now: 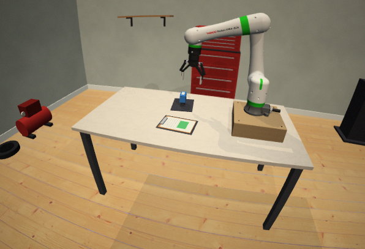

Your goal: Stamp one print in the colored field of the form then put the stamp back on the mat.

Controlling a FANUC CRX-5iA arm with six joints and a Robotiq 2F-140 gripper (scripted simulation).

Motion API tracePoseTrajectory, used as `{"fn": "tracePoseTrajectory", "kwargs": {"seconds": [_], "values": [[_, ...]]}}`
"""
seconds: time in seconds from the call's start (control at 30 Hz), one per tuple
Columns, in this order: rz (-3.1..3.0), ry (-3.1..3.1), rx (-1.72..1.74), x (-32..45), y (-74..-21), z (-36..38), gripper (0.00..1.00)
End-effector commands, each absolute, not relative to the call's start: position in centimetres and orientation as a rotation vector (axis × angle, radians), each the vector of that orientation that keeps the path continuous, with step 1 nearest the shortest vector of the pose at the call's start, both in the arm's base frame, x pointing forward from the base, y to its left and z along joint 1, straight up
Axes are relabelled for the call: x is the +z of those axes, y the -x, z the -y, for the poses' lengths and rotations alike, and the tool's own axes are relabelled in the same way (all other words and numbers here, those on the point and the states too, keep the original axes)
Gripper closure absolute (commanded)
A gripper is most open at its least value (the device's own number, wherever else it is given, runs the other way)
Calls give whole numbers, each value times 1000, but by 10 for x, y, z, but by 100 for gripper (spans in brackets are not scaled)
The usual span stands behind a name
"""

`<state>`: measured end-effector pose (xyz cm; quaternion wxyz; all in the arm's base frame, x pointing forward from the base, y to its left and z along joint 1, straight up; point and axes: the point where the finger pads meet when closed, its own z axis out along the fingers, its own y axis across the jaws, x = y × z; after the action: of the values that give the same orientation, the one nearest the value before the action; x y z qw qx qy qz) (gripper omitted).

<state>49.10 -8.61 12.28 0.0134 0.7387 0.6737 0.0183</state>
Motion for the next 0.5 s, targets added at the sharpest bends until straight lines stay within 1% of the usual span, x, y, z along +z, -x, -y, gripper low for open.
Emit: {"fn": "tracePoseTrajectory", "kwargs": {"seconds": [0.0, 0.03, 0.1, 0.2, 0.47], "values": [[-2228, -2207, 34, 106, -518, 92, 0], [-2228, -2207, 34, 106, -518, 92, 0], [-2324, -2108, 14, 88, -538, 98, 0], [-2404, -2021, -4, 71, -555, 104, 0], [-2426, -1997, -8, 66, -559, 105, 0]]}}
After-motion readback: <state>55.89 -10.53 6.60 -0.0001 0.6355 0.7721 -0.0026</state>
